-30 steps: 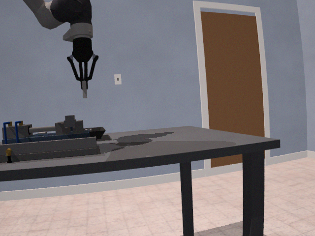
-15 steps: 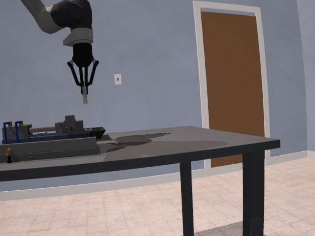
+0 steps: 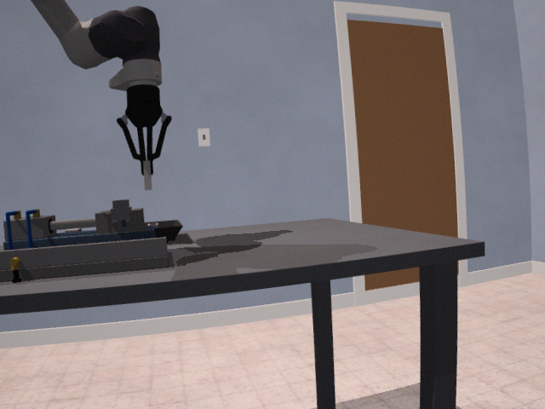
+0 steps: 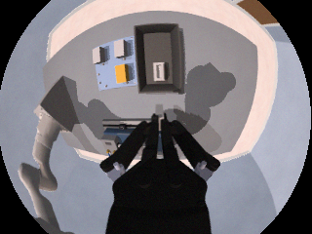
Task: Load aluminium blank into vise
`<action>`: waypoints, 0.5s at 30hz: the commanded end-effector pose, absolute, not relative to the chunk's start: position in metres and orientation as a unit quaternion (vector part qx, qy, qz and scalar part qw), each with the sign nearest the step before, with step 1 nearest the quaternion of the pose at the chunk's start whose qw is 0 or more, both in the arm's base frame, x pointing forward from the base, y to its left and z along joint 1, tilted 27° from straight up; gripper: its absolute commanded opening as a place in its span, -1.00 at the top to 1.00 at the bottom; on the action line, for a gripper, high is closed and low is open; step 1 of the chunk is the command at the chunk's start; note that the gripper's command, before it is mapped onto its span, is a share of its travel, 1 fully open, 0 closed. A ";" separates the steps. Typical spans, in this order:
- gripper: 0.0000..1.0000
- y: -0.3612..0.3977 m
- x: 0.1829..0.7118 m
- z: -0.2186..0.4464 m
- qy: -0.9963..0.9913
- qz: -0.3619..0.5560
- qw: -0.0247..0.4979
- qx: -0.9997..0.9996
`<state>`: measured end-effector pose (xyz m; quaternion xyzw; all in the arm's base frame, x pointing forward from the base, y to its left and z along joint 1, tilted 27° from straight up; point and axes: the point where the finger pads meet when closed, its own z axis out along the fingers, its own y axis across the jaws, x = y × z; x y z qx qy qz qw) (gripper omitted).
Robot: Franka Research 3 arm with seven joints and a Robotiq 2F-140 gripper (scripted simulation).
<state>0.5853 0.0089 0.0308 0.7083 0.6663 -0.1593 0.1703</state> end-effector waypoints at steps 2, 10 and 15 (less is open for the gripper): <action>1.00 0.005 0.586 0.024 0.664 -0.157 0.171 0.711; 1.00 0.003 0.586 0.018 0.664 -0.157 0.171 0.711; 1.00 0.002 0.586 0.018 0.664 -0.157 0.171 0.711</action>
